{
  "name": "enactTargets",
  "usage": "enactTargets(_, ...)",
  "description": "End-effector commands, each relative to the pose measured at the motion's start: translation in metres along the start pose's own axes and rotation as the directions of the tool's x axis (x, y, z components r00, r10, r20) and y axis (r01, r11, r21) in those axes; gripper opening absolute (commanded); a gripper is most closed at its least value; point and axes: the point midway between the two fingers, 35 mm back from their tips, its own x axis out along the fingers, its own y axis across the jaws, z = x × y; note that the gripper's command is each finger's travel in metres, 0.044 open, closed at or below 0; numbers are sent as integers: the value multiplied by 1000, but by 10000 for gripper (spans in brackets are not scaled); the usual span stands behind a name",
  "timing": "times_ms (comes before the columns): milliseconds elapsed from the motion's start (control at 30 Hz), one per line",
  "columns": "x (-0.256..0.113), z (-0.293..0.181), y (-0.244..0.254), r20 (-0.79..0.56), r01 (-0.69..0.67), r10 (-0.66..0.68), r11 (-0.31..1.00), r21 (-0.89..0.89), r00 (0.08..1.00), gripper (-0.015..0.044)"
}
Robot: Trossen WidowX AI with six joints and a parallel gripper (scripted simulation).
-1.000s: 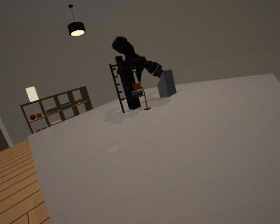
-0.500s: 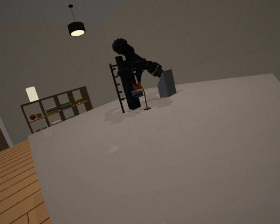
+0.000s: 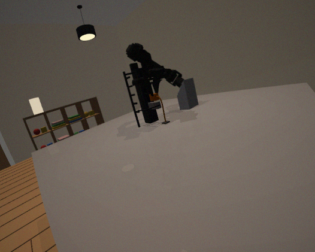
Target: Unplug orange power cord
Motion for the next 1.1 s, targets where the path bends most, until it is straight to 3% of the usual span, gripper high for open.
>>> enactTargets(0, -1, 9, -1, 10, 2, -2, 1000, 5, 1000, 0)
enactTargets(767, -6, 46, -2, 13, 4, -4, 1000, 3, 1000, 0)
enactTargets(967, -4, 40, -1, 10, 1, -1, 1000, -1, 1000, 157)
enactTargets(1067, -4, 40, -1, 10, 1, -1, 1000, -1, 1000, 160)
